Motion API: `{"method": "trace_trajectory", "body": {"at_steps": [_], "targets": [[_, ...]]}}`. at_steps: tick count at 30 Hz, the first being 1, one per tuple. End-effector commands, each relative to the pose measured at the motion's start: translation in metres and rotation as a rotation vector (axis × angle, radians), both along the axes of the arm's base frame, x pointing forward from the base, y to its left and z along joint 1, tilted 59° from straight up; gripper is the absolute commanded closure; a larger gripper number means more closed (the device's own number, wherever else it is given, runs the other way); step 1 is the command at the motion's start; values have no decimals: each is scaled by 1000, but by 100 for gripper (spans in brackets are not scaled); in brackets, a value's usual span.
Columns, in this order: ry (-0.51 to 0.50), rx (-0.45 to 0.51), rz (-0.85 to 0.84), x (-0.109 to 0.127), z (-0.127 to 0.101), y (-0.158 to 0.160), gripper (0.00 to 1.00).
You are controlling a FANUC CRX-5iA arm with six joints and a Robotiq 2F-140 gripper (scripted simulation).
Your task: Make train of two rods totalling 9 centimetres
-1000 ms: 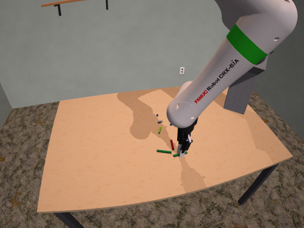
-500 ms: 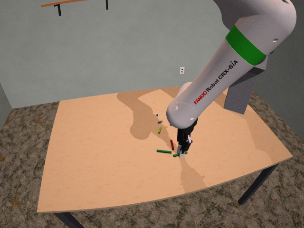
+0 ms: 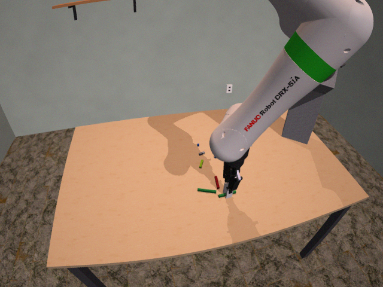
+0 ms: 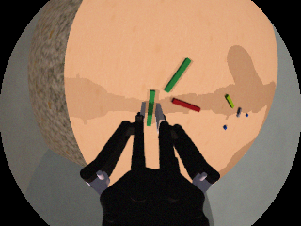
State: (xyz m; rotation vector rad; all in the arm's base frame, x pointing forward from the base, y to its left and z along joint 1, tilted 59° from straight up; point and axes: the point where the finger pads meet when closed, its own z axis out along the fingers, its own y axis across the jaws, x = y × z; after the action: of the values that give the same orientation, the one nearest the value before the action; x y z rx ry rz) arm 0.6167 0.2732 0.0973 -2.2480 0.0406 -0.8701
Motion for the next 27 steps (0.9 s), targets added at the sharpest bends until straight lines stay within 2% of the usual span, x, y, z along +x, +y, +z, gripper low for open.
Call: {"method": "trace_trajectory", "body": {"at_steps": [1, 13, 14, 27], "targets": [[0, 0, 0, 0, 0, 0, 85], [0, 0, 0, 0, 0, 0, 85], [0, 0, 0, 0, 0, 0, 97], [0, 0, 0, 0, 0, 0, 97]]}}
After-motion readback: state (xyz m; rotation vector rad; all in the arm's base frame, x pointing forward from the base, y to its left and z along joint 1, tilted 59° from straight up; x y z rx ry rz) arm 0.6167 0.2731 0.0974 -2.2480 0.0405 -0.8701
